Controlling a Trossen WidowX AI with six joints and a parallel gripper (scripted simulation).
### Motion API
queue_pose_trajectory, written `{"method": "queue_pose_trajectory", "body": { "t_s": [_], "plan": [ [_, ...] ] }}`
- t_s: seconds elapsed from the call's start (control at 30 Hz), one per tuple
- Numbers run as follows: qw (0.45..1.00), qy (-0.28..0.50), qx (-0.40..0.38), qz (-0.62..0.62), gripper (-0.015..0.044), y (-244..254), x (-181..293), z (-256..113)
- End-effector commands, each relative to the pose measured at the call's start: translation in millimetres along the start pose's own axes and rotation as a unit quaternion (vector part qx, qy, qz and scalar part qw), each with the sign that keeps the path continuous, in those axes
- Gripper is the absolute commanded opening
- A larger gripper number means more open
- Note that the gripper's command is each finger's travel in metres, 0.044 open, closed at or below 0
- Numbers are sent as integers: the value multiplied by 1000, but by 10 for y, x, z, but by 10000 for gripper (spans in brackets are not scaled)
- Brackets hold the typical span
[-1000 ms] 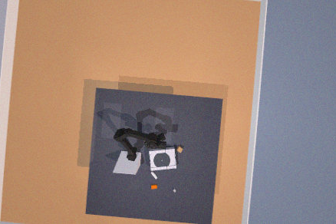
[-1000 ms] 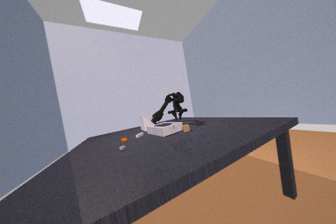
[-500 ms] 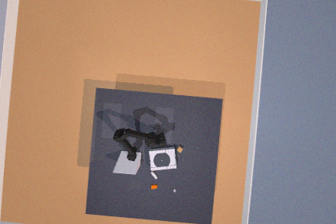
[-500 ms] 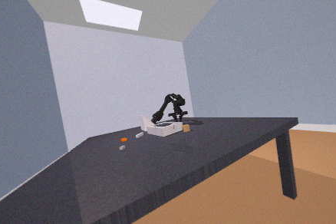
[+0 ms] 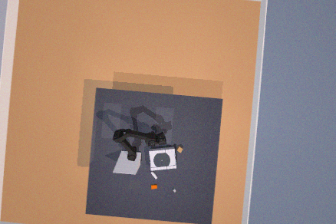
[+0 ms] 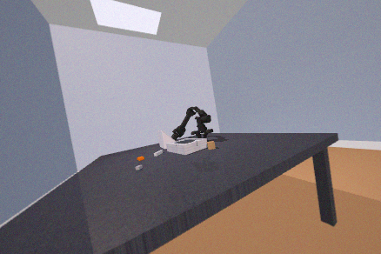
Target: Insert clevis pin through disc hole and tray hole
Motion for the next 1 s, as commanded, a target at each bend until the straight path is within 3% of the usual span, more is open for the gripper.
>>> {"method": "queue_pose_trajectory", "body": {
  "t_s": [0.0, 0.37, 0.53, 0.67, 0.97],
  "plan": [
    [1000, 2, 0, 1, 160, 12, 3, 49],
    [1000, 2, 0, 1, 160, 14, 2, 69],
    [1000, 2, 0, 1, 29, 14, 2, 69],
    [1000, 2, 0, 1, 2, 14, 2, 69],
    [1000, 2, 0, 1, 0, 13, 4, 63]
  ]
}}
Point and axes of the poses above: the point midway between the two fingers, 35 mm back from their tips, its own z axis out along the fingers, its own y axis across the jaws, x = y × z, the point moved 1 cm from there along -z, back along the fingers, and after that the axes turned 9 degrees about z, right-handed, at the moved point
